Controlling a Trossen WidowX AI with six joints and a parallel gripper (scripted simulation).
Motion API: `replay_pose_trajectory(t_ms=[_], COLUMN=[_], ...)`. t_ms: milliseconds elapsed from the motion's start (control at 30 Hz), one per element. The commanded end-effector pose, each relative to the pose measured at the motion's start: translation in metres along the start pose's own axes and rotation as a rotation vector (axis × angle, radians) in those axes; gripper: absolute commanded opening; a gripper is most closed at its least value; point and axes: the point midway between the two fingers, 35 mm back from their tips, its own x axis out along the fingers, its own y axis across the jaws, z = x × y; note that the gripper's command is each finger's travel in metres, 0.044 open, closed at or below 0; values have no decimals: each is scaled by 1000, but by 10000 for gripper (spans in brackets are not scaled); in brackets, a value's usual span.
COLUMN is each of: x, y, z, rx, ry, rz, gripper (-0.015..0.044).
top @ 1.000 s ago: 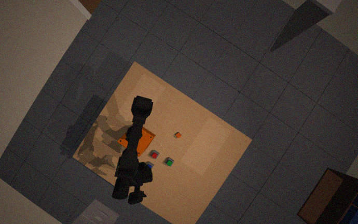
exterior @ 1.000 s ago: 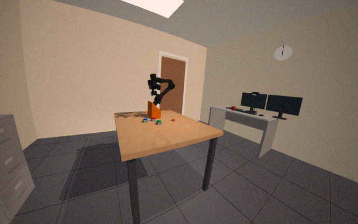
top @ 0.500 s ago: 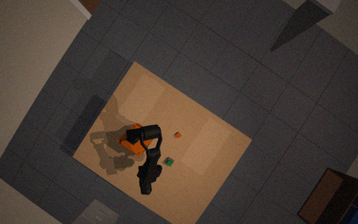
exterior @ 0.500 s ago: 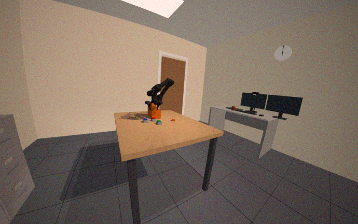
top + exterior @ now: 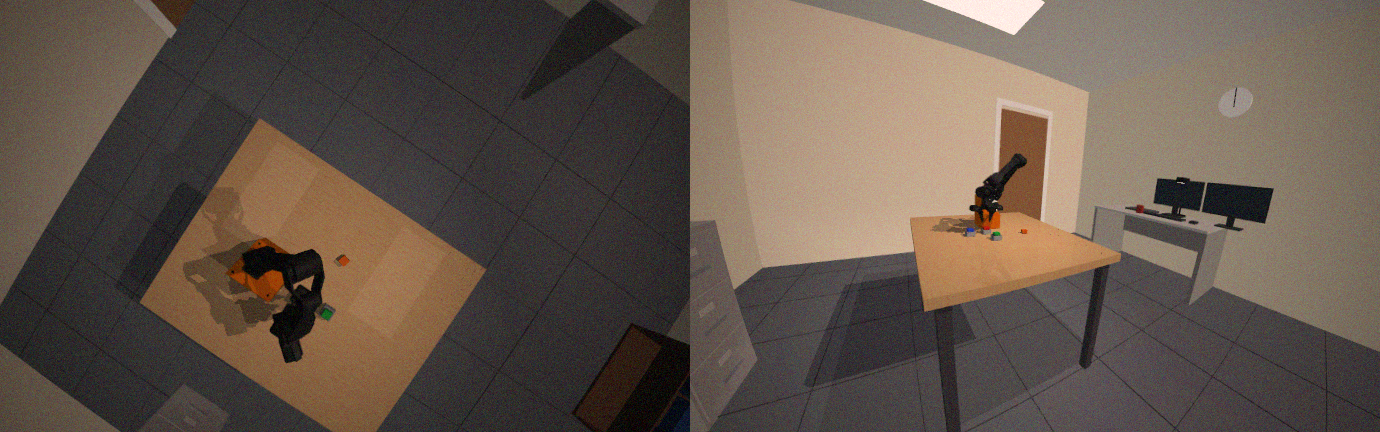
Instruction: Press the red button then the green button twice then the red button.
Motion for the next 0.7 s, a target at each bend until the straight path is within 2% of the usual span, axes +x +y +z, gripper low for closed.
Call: replay_pose_trajectory(t_ms=[0, 667], x=[3, 20], y=[1, 1], z=[-1, -1], rx=[7, 7], ry=[0, 0], rz=[6, 5], gripper=[20, 20])
